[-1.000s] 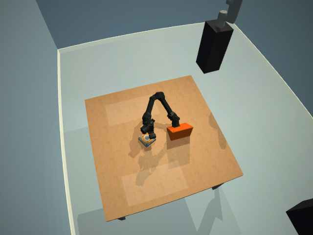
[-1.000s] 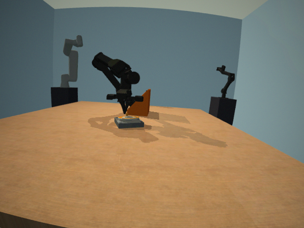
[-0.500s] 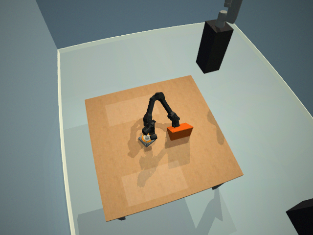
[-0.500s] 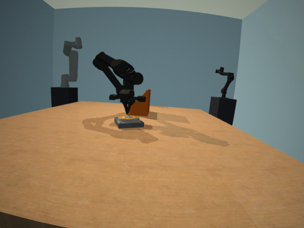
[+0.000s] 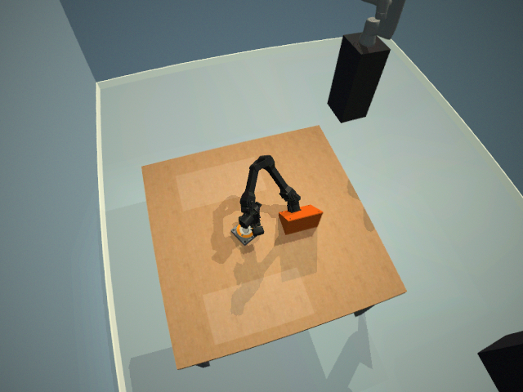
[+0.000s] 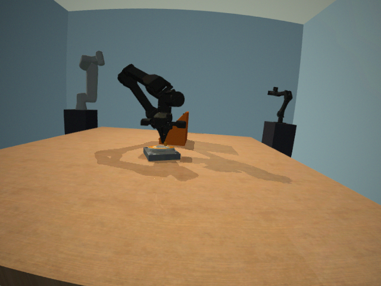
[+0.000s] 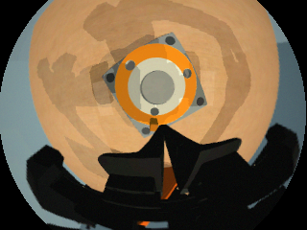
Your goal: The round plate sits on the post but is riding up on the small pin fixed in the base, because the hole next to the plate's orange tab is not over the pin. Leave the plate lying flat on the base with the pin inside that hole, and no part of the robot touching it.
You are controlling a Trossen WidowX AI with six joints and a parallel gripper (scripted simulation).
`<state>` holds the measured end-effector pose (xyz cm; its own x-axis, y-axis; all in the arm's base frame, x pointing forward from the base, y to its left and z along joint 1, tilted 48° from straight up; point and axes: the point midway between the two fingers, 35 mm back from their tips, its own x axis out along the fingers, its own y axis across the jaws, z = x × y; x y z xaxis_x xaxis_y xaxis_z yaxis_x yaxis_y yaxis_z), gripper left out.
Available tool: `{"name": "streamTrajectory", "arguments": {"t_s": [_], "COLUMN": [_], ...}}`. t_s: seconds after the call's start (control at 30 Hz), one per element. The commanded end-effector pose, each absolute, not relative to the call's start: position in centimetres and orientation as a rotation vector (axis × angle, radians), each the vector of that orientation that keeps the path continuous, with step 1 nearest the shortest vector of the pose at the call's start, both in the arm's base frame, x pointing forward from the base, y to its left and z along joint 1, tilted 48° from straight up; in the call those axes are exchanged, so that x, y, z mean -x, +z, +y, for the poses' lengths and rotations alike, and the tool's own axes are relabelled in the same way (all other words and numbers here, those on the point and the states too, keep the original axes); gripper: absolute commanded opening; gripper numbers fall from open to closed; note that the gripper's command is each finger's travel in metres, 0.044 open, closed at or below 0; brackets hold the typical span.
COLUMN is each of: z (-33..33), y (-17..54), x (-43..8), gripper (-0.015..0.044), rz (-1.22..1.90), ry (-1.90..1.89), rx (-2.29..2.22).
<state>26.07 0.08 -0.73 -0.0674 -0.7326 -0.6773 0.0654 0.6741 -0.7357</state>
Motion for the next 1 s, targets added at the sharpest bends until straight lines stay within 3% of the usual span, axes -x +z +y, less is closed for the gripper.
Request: {"name": "streamTrajectory", "arguments": {"t_s": [0.0, 0.97], "z": [0.4, 2.5], "y": [-1.3, -3.2], "x": [-26.0, -27.5], "gripper": [0.0000, 0.0000], "rz": [1.514, 1.513], "ry": [-0.719, -0.718], "rx": [0.574, 0.572]}}
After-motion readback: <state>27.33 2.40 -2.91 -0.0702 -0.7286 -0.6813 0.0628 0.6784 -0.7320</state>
